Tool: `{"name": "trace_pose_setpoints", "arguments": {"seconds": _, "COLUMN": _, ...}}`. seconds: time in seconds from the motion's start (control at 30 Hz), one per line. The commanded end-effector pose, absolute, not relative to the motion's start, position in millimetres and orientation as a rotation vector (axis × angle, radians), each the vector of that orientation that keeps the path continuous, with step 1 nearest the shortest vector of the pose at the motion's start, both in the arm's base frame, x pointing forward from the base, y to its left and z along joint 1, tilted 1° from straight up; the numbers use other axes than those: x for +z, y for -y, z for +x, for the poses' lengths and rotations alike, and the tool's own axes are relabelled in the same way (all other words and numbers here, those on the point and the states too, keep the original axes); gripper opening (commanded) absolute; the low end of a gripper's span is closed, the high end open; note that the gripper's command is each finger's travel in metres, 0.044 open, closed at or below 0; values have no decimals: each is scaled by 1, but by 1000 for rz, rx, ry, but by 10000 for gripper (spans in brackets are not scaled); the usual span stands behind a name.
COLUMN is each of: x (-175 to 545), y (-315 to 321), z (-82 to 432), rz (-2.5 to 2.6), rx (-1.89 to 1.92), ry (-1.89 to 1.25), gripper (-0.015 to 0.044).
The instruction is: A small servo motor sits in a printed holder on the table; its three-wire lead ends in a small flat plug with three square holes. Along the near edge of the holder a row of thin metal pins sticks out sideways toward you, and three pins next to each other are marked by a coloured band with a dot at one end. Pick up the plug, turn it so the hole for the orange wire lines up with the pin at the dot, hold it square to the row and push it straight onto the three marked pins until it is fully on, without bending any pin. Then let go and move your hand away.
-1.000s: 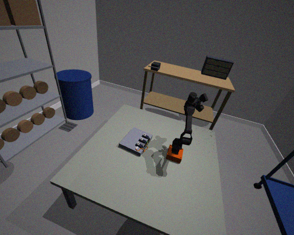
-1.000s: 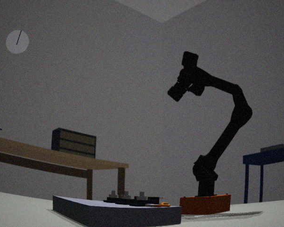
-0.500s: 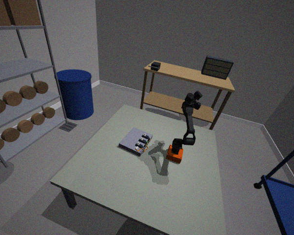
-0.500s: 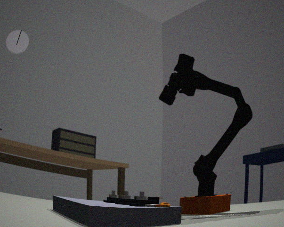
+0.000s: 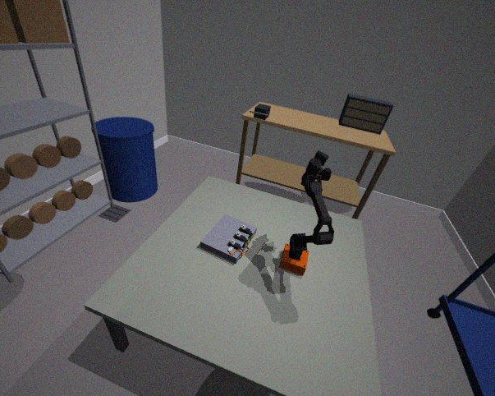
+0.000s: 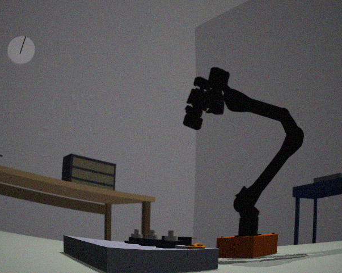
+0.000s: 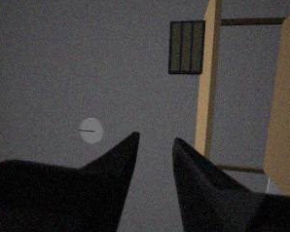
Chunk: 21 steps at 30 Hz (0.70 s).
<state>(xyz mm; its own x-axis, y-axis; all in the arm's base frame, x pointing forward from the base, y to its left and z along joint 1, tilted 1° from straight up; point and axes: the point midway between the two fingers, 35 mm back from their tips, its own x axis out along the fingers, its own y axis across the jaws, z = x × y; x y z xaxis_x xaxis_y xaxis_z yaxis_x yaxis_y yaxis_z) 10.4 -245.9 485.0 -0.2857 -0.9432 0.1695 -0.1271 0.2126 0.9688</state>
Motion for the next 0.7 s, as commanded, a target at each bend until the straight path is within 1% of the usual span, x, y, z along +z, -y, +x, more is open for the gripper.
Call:
{"name": "trace_pose_setpoints", "arguments": {"seconds": 0.0, "x": 480, "y": 249, "z": 32, "rz": 1041, "rx": -1162, "ry": 1495, "gripper": 115}}
{"name": "trace_pose_setpoints", "arguments": {"seconds": 0.67, "x": 453, "y": 245, "z": 116, "rz": 971, "rx": -1073, "ry": 1013, "gripper": 115}}
